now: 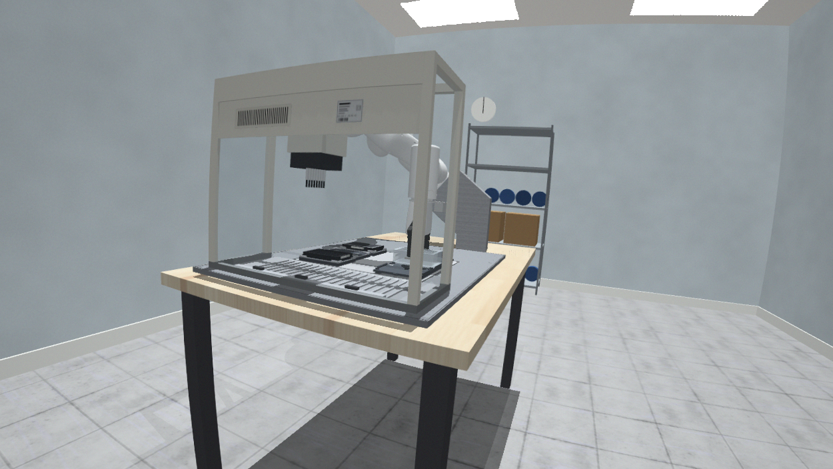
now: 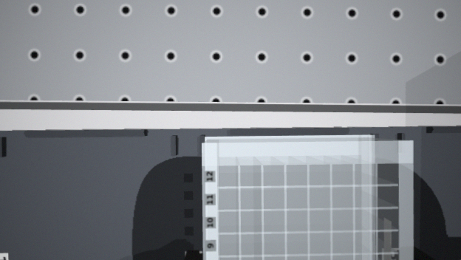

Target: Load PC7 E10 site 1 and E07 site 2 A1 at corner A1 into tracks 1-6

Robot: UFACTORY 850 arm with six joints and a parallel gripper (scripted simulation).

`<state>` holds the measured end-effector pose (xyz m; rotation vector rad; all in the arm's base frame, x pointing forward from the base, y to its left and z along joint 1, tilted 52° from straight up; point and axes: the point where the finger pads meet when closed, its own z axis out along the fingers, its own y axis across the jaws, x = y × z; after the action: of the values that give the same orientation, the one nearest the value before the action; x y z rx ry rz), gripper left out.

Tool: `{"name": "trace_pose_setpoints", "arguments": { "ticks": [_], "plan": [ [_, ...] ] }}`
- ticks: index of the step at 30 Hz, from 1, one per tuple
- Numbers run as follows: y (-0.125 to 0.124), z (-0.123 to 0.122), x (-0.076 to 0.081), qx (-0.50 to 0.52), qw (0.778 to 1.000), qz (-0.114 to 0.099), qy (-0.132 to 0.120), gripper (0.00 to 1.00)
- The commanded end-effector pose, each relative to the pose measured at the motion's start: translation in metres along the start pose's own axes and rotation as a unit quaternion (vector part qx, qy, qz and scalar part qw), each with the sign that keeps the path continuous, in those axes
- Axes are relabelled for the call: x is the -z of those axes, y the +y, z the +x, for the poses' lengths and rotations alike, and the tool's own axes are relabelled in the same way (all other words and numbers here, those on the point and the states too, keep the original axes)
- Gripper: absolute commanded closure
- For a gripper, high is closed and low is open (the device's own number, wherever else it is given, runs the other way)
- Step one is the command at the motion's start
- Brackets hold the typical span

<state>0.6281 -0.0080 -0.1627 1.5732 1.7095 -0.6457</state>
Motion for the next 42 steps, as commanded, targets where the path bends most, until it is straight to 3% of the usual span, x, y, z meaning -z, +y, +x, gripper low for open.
{"name": "trace_pose_setpoints", "arguments": {
  "ticks": [1, 42],
  "plan": [
    [0.001, 0.000, 0.008, 0.000, 1.000, -0.001, 0.000, 0.00],
    [0.001, 0.000, 0.067, 0.000, 1.000, -0.001, 0.000, 0.00]
  ]
}}
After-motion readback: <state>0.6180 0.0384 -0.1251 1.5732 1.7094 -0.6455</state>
